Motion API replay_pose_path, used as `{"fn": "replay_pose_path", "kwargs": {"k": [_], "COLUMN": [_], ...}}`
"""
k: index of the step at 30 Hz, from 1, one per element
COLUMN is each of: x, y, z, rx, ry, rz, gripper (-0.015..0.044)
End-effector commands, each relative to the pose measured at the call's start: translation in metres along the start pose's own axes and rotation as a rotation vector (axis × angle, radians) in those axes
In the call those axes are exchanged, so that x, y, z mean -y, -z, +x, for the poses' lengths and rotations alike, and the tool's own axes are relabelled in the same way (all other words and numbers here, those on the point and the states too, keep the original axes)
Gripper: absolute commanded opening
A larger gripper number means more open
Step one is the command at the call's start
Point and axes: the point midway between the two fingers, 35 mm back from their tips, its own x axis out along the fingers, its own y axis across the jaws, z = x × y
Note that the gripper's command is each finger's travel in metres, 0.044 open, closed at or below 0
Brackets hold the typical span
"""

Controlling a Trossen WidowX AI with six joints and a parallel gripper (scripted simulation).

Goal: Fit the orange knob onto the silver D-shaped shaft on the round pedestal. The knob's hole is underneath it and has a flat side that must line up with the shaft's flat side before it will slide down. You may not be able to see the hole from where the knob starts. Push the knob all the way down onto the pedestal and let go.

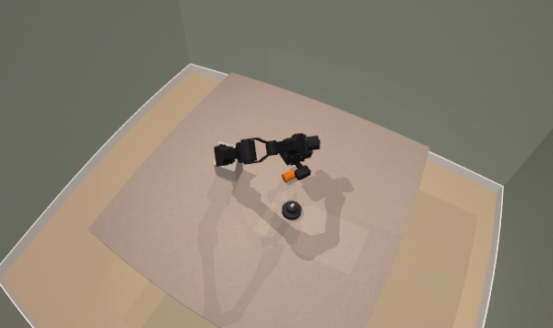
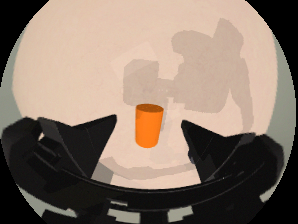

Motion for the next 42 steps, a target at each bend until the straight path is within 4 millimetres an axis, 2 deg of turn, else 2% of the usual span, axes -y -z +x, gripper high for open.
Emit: {"fn": "replay_pose_path", "kwargs": {"k": [1,14,22,32,42], "x": [-0.001,-0.001,-0.001,-0.001,-0.001], "y": [0.002,0.003,0.003,0.003,0.003], "z": [0.009,0.027,0.027,0.027,0.027], "rx": [-0.007,-0.009,-0.009,-0.009,-0.009], "ry": [0.002,0.003,0.003,0.003,0.003], "rz": [-0.009,-0.009,-0.009,-0.009,-0.009], "gripper": [0.044,0.044,0.024,0.024,0.0179]}}
